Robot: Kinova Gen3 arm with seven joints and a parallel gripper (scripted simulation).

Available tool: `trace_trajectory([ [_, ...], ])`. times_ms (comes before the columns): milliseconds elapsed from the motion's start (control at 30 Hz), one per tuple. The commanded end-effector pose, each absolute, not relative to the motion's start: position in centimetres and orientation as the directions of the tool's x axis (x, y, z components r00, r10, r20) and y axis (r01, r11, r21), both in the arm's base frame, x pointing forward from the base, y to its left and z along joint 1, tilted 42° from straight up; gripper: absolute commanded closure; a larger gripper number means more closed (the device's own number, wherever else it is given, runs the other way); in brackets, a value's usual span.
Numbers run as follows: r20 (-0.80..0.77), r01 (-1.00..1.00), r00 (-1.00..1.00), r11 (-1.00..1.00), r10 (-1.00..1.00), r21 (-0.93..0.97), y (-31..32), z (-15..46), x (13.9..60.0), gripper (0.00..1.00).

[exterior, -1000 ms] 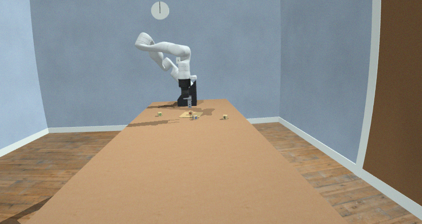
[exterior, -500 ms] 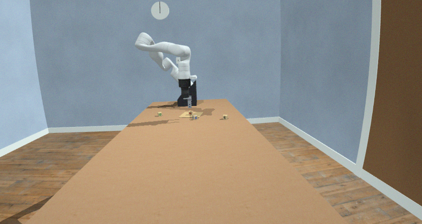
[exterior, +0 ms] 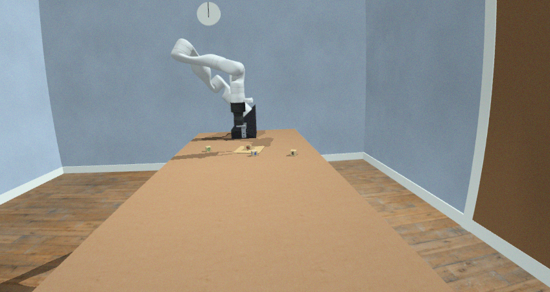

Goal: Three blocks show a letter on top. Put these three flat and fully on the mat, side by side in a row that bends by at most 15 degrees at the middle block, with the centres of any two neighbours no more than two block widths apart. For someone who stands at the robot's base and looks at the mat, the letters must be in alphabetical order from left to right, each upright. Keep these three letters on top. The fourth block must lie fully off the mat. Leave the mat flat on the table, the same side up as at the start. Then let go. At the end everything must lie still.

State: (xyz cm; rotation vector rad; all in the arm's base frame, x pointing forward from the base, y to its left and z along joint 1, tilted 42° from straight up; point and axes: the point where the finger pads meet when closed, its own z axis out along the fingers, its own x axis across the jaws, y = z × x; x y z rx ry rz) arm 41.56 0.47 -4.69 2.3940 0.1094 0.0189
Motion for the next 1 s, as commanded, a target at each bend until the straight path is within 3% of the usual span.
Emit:
trace_trajectory([
  [0, 0.003, 0.067, 0.996, -0.738, 0.093, 0.672, 0.05, -3.51, 40.25, 0.0],
  [967, -0.008, 0.083, 0.994, -0.736, 0.104, 0.672, -0.22, -3.32, 39.53, 0.0],
])
